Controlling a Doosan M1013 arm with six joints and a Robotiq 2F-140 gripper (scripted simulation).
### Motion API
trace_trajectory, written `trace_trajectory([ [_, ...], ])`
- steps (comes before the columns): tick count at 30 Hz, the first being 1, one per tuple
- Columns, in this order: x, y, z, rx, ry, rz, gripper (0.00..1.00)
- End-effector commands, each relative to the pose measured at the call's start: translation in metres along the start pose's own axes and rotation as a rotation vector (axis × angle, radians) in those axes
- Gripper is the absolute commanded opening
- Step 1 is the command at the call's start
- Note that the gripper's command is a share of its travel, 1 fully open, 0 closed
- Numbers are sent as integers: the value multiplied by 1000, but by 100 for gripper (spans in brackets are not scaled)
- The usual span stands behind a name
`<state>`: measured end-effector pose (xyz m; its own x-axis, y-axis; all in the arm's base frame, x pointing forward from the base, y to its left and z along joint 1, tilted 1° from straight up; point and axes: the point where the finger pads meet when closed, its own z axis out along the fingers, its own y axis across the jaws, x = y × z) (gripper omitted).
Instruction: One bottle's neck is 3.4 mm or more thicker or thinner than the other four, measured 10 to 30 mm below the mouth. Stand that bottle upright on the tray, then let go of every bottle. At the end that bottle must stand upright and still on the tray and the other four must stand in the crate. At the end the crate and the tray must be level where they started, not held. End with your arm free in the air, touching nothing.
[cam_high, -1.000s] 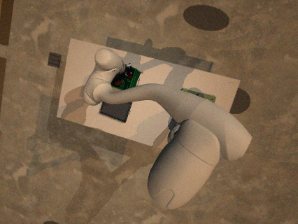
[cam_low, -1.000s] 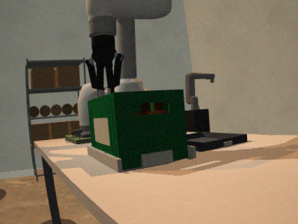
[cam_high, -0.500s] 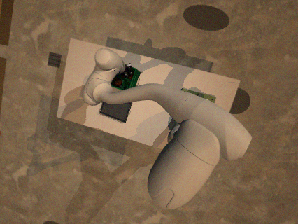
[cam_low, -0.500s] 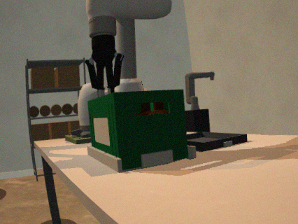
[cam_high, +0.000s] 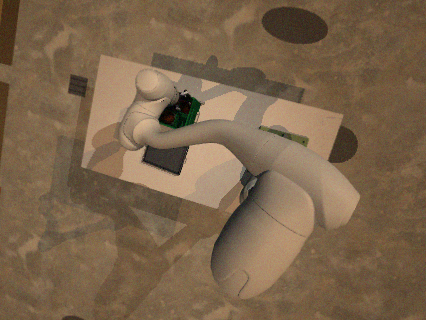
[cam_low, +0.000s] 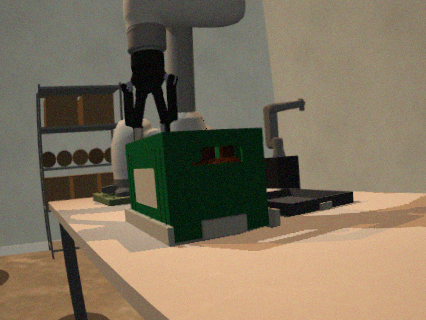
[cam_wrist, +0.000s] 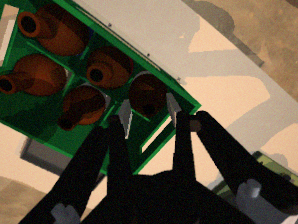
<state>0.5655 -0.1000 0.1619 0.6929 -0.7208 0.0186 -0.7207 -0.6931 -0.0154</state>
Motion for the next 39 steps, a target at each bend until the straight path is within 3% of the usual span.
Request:
trace_trajectory([
  [1, 0, 0, 0, 0, 0, 0, 38],
  [29, 0, 0, -1, 0, 0, 0, 38],
  [39, 0, 0, -15, 0, 0, 0, 38],
])
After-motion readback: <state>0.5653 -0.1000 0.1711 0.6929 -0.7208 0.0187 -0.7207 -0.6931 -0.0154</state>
